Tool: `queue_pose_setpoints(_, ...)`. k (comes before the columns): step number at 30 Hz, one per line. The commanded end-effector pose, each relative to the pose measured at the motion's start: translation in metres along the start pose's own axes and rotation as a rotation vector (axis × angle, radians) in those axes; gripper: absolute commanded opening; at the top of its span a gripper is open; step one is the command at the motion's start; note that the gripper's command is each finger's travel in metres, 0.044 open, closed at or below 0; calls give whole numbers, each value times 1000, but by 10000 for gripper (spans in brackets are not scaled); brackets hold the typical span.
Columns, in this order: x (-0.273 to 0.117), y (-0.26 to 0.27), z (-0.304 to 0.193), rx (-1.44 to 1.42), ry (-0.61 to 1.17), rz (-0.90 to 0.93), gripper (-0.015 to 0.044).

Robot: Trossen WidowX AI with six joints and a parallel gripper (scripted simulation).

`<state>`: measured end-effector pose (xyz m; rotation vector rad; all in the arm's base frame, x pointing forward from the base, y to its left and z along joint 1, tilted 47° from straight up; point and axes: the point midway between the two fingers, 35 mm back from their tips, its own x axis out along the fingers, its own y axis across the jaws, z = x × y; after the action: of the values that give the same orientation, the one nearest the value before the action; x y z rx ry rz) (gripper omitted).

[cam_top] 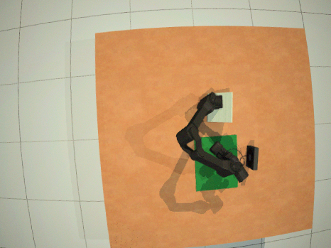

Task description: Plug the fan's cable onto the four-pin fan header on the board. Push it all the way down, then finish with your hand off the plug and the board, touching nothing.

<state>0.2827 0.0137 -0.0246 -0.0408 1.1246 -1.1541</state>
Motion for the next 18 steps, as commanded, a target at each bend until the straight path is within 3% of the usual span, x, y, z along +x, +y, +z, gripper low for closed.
queue_pose_setpoints(1, 0, 4, -1, -20, 1, 6, 0)
queue_pose_setpoints(18, -2, 6, 7, -23, 1, 6, 0)
